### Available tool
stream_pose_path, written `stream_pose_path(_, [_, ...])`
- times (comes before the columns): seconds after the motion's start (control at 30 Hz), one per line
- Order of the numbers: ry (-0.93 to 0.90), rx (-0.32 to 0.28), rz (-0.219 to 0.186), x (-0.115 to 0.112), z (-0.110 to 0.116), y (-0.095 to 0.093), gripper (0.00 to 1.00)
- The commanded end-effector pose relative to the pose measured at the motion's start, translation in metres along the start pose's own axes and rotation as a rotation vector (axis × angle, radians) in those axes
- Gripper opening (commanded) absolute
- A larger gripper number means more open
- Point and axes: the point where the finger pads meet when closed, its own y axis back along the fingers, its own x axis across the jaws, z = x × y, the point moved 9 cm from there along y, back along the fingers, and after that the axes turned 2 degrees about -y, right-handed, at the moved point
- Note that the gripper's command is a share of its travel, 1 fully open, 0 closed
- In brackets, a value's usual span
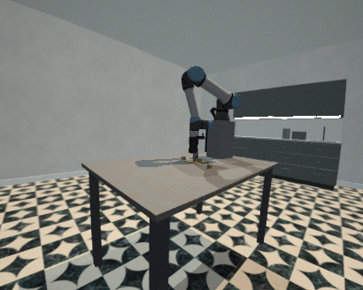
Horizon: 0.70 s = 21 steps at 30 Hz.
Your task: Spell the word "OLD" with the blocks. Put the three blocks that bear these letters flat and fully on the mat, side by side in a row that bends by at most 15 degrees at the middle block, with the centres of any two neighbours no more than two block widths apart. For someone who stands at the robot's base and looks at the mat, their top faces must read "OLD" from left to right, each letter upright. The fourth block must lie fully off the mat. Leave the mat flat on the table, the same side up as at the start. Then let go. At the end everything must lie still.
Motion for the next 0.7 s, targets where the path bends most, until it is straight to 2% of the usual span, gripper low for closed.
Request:
stream_pose_path(0.0, [0.000,0.000,0.001,0.0004,0.0001,0.0004,0.49])
stream_pose_path(0.4, [0.000,0.000,0.001,0.0004,0.0001,0.0004,0.49])
stream_pose_path(0.43, [0.000,0.000,0.001,0.0004,0.0001,0.0004,0.55])
stream_pose_path(0.5, [0.000,0.000,0.001,0.0004,0.0001,0.0004,0.55])
stream_pose_path(0.53, [0.000,0.000,0.001,0.0004,0.0001,0.0004,0.61])
stream_pose_path(0.67, [0.000,0.000,0.001,0.0004,0.0001,0.0004,0.61])
